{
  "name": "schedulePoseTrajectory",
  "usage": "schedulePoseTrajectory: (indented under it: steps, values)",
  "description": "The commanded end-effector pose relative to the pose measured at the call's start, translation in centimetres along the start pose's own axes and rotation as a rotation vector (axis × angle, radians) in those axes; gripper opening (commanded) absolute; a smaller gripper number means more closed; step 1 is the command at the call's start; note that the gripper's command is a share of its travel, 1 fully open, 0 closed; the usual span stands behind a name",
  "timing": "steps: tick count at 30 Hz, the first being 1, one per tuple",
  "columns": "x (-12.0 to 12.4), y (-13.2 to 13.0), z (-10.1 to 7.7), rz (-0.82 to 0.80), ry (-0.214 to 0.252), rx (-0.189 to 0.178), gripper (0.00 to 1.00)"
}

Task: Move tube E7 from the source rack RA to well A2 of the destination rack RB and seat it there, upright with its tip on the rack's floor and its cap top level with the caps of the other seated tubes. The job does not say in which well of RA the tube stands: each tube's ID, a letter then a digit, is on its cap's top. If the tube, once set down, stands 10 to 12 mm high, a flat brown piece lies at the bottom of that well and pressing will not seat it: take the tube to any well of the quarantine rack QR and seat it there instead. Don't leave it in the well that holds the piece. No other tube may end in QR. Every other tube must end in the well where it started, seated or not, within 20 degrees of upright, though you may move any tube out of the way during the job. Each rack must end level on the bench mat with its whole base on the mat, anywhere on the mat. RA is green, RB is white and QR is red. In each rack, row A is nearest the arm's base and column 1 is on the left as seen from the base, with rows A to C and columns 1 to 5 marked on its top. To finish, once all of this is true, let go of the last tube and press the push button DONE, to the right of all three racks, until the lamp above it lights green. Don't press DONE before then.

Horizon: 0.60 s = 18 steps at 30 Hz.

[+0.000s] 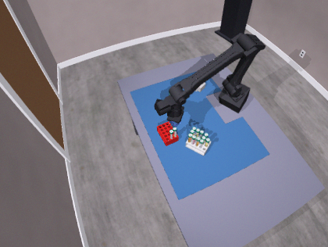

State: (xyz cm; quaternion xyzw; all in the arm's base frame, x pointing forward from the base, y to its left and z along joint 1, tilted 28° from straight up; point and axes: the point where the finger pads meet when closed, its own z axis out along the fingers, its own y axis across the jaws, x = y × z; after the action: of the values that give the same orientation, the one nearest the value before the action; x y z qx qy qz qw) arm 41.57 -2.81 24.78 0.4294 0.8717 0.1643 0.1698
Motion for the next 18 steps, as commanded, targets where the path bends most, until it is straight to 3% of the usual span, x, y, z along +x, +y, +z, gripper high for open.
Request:
schedulePoseTrajectory:
  steps: [1,9,13,18]
  values:
    - [-1.8,1.9,-3.9,0.009,-0.065,-0.059,0.3]
    - [-1.5,1.1,-3.0,-0.004,-0.053,-0.046,0.3]
    - [-0.6,-0.1,0.2,0.003,-0.018,-0.015,0.3]
    - [0.0,0.0,1.7,0.004,-0.011,-0.014,0.3]
